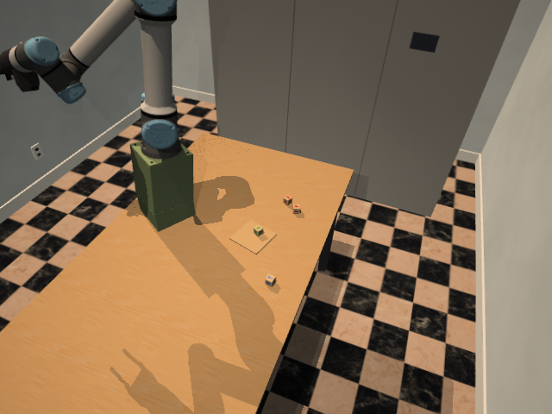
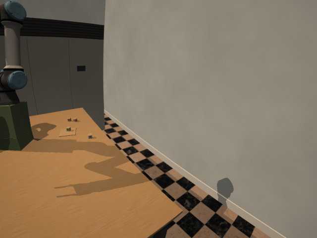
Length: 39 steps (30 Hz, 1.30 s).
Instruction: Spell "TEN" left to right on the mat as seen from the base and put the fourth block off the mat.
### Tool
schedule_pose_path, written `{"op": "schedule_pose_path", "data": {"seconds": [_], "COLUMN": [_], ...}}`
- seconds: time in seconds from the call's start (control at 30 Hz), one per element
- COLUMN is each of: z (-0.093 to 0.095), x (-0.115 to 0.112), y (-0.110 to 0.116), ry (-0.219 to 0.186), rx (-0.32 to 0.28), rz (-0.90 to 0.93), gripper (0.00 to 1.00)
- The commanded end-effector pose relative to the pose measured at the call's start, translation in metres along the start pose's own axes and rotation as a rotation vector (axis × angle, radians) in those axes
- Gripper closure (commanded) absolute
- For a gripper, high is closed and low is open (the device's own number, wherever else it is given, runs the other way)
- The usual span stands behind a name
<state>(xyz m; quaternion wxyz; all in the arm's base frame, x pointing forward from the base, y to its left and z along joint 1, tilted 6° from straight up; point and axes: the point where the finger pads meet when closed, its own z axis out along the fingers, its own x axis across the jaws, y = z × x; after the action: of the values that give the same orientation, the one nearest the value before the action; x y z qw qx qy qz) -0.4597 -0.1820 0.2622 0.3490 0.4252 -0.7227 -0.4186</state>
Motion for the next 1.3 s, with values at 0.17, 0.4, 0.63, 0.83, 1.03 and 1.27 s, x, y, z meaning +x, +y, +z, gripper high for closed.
{"op": "schedule_pose_path", "data": {"seconds": [0.17,0.4,0.63,0.83,1.03,1.27], "z": [-0.02,-0.045,-0.07,-0.098,-0.128,-0.159], "x": [0.029,0.06,0.083,0.104,0.122,0.136], "y": [-0.025,-0.055,-0.081,-0.11,-0.138,-0.167], "ry": [0.076,0.165,0.242,0.325,0.406,0.49], "rx": [0.03,0.058,0.075,0.088,0.094,0.094], "rz": [-0.114,-0.248,-0.362,-0.484,-0.603,-0.724], "gripper": [0.0,0.0,0.0,0.0,0.0,0.0]}}
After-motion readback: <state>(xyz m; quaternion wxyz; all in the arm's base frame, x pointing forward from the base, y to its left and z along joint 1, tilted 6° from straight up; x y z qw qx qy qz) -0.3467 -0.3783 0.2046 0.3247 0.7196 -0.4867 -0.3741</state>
